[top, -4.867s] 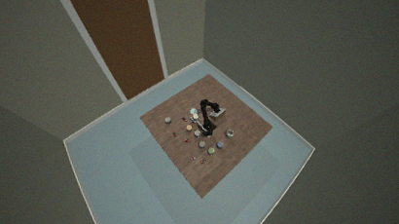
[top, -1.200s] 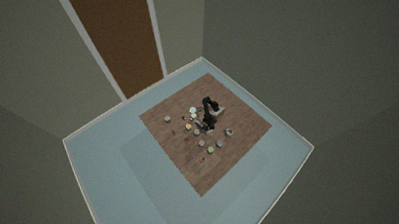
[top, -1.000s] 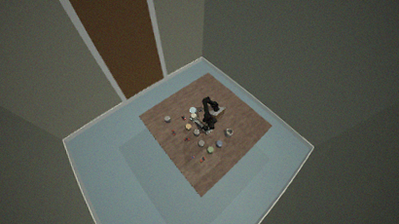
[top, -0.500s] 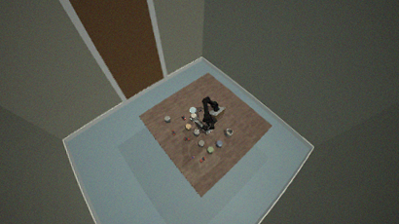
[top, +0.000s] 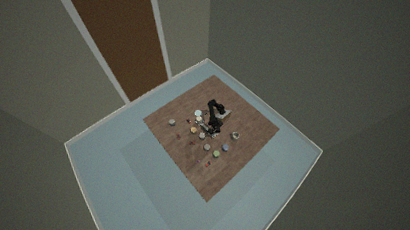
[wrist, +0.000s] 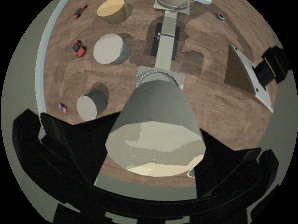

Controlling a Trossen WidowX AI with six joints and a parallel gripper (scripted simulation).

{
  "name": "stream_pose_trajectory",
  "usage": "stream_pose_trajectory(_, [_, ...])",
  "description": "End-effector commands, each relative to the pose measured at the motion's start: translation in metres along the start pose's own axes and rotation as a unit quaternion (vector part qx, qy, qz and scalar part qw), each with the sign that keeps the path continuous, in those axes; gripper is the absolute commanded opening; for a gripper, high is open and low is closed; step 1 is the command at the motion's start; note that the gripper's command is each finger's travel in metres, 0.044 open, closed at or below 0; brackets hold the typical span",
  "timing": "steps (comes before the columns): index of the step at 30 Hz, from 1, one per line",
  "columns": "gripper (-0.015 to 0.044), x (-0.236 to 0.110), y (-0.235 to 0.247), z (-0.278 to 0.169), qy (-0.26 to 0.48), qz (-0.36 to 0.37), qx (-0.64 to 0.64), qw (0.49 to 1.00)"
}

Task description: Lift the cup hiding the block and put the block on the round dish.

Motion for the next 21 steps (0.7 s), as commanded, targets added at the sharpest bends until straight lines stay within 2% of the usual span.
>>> stream_pose_trajectory(1, [0.0,-0.001,-0.001,-0.001,0.0,0.002,-0.001,1.0])
stream_pose_trajectory(18, [0.0,-0.001,-0.001,-0.001,0.0,0.002,-0.001,1.0])
stream_pose_trajectory(21, [0.0,0.01,-0.006,-0.018,0.002,0.003,-0.001,1.0])
Point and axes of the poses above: the point midway between the two fingers, 35 mm back from their tips, its own x axis out along the fingers, its own y axis across the jaws, z = x × y, the point moved 10 cm from there along -x, back along the fingers, and after that the axes turned 8 degrees about -x, right-handed, at the moved point
